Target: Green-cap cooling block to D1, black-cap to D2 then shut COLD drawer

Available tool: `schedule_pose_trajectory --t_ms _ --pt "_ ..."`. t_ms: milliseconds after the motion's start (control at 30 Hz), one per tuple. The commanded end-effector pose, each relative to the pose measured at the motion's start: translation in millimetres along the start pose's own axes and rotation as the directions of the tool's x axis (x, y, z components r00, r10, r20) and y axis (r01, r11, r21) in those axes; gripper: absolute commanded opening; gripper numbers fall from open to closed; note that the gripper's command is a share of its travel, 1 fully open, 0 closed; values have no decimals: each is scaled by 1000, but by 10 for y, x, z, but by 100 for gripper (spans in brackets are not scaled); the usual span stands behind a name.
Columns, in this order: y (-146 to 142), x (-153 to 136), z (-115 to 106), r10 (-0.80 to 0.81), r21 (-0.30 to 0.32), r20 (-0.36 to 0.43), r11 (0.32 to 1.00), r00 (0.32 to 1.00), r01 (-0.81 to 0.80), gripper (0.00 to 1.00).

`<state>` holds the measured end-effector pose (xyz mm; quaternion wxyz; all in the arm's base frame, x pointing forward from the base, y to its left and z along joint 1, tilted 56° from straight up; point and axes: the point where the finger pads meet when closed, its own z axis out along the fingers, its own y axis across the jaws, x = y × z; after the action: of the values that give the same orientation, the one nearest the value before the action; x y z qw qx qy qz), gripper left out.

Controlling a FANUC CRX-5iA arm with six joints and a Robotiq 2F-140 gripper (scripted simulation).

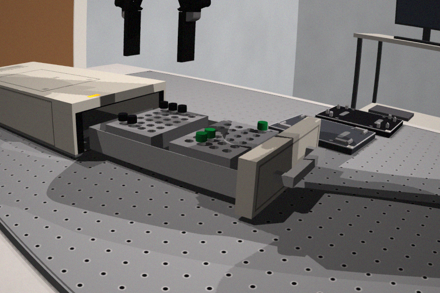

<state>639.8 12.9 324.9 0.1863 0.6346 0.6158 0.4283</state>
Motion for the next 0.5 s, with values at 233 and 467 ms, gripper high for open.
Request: schedule_pose_trajectory --t_ms 233,467 --pt "-4 0 96 -1 -2 0 1000 1000 1 66" --pt "-12 0 189 -1 -2 0 1000 1000 1 66"
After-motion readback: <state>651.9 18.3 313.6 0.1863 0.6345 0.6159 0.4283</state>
